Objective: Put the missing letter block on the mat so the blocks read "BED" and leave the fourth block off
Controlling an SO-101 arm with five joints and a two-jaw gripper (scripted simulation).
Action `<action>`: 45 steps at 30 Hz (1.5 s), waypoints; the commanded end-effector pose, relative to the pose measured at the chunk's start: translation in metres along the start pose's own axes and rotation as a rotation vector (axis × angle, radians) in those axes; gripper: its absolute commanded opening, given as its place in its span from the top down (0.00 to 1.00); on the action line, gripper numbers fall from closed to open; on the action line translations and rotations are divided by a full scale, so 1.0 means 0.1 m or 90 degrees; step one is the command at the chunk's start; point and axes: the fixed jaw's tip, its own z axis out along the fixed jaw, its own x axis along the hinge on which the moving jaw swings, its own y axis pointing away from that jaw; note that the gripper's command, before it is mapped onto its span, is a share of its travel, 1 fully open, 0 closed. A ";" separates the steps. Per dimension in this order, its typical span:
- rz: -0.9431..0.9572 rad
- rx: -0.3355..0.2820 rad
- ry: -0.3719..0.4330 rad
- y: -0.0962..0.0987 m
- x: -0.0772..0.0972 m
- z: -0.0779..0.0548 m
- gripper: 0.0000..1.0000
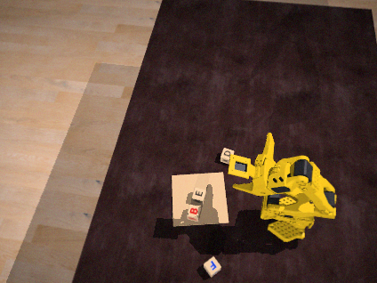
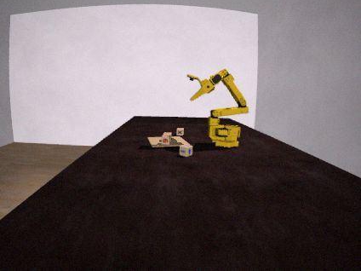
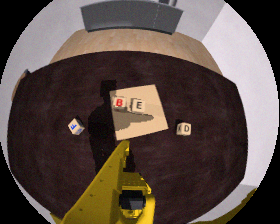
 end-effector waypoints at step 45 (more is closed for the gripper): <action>0.001 -0.011 0.119 0.01 0.01 0.17 0.00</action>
